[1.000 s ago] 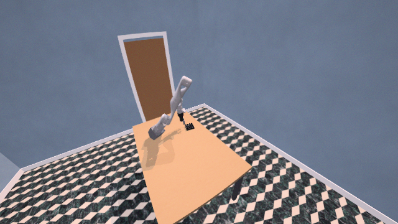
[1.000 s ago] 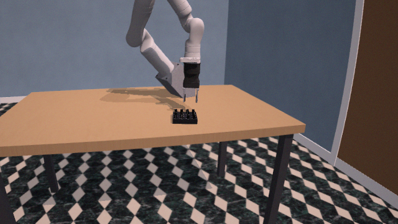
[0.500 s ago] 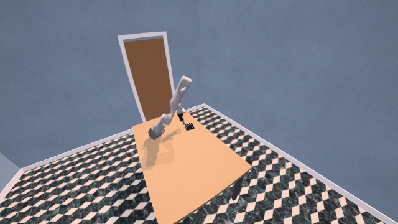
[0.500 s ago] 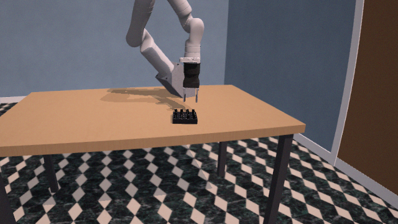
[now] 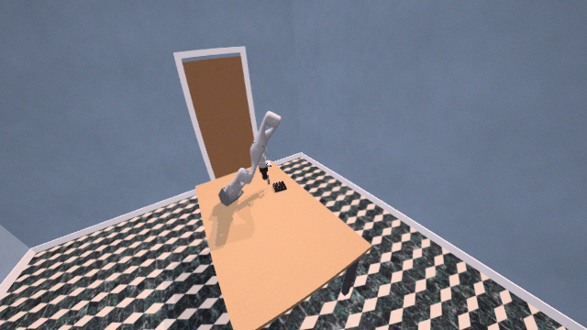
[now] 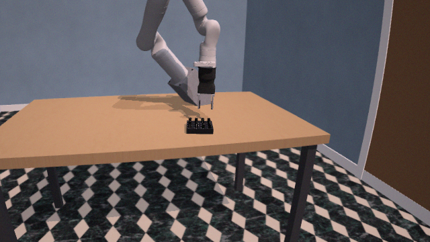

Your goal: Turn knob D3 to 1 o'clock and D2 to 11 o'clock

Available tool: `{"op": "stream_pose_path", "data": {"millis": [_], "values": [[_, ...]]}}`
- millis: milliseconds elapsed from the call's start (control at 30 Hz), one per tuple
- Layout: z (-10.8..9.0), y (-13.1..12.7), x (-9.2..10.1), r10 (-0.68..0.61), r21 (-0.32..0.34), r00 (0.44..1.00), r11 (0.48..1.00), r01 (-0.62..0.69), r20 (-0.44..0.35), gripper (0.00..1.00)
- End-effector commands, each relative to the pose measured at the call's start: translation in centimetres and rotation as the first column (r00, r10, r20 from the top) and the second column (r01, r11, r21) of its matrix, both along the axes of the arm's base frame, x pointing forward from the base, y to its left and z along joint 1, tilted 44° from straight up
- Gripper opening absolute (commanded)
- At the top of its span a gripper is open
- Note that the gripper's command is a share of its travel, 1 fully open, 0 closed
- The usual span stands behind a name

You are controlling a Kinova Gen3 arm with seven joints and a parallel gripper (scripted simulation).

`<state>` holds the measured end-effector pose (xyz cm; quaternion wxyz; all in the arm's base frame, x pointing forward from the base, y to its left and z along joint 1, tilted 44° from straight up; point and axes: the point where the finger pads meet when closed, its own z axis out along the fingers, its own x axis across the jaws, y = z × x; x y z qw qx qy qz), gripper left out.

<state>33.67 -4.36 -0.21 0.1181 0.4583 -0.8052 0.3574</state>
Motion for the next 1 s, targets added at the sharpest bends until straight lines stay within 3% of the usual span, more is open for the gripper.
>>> {"op": "stream_pose_path", "data": {"millis": [0,300,967], "values": [[-0.3,0.3,-0.6,0.009,-0.004,1.0,1.0,-0.009,-0.006,1.0],[-0.9,0.6,-2.0,0.009,-0.004,1.0,1.0,-0.009,-0.006,1.0],[-1.1,0.7,-2.5,0.009,-0.004,1.0,1.0,-0.009,-0.006,1.0]]}}
